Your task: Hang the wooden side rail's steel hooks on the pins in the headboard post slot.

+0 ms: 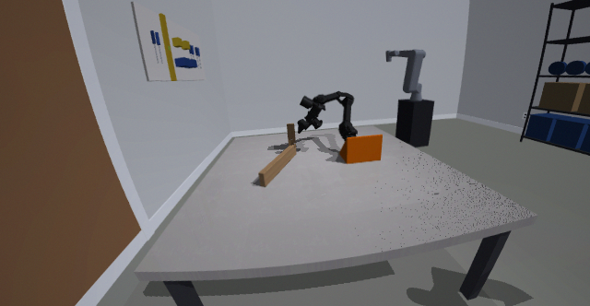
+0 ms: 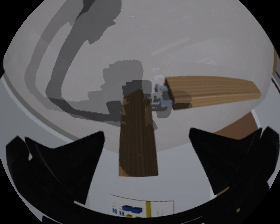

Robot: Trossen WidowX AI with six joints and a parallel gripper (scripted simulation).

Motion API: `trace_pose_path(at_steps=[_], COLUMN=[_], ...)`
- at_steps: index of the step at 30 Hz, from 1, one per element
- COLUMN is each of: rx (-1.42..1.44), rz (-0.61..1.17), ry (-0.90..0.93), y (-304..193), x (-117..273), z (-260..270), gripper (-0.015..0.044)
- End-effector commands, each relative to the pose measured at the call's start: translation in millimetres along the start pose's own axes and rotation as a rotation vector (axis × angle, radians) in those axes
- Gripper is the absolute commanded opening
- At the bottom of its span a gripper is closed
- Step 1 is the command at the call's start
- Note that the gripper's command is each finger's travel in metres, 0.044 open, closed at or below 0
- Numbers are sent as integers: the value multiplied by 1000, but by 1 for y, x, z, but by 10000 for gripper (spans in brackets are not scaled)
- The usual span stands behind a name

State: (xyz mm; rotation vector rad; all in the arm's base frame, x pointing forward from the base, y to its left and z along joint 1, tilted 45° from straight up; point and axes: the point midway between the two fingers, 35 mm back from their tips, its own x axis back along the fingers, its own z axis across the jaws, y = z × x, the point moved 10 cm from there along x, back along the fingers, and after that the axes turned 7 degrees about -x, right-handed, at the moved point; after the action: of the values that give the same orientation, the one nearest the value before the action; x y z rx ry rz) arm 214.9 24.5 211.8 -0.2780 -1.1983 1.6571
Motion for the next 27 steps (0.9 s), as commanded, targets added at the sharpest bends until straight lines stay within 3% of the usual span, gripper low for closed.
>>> trace_pose_path(at_steps=[1,21,27], rx=[29,14,-468], rz=[30,32,90], ry=[1,1,0], y=[5,5,8], x=[4,4,0], z=[-5,-5,-19], gripper=[440,440,440])
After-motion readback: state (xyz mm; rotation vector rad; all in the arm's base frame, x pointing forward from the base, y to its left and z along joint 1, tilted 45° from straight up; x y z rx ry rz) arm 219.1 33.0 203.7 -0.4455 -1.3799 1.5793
